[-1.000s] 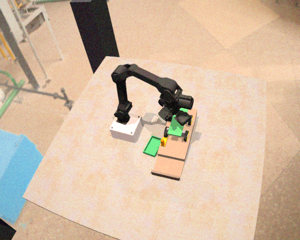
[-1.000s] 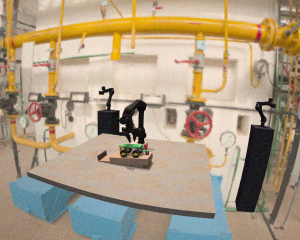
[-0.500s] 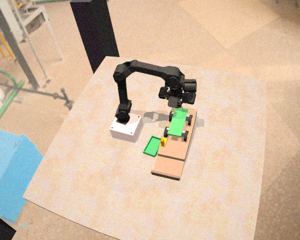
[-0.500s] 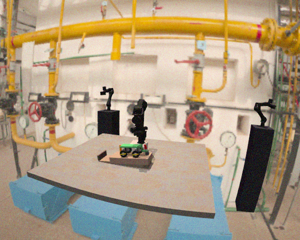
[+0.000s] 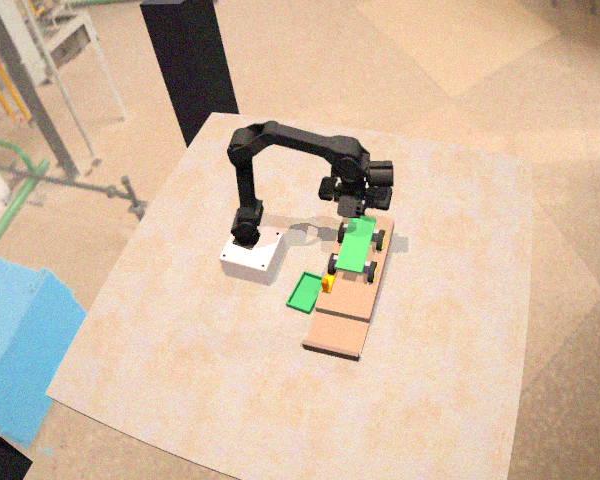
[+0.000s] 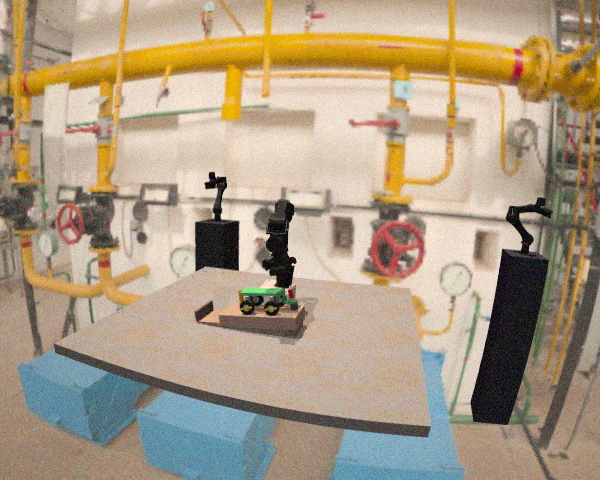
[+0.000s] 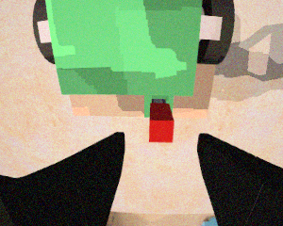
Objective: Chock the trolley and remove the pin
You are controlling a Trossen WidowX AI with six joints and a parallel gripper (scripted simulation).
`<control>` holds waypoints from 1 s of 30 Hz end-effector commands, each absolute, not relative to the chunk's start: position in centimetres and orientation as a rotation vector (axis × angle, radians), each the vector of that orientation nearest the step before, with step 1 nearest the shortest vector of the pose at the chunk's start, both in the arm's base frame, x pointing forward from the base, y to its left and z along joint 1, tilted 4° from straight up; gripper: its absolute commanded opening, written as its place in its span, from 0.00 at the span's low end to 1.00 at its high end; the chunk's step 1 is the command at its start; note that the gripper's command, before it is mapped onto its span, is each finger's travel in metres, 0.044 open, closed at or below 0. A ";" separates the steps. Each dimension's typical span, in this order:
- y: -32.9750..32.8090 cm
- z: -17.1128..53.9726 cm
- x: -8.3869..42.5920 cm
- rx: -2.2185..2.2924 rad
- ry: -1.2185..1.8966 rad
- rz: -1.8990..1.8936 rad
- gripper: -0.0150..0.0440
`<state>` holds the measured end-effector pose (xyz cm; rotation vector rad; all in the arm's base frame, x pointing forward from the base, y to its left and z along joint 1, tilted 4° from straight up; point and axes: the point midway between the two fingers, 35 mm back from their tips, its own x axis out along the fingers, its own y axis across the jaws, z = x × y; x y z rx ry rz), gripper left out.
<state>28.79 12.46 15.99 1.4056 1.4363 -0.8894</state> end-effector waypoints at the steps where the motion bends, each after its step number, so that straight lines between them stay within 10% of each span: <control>1: 12.7 15.4 28.8 1.409 1.437 -0.894 0.58; 30: 14.1 11.7 29.0 1.410 1.438 -0.893 0.58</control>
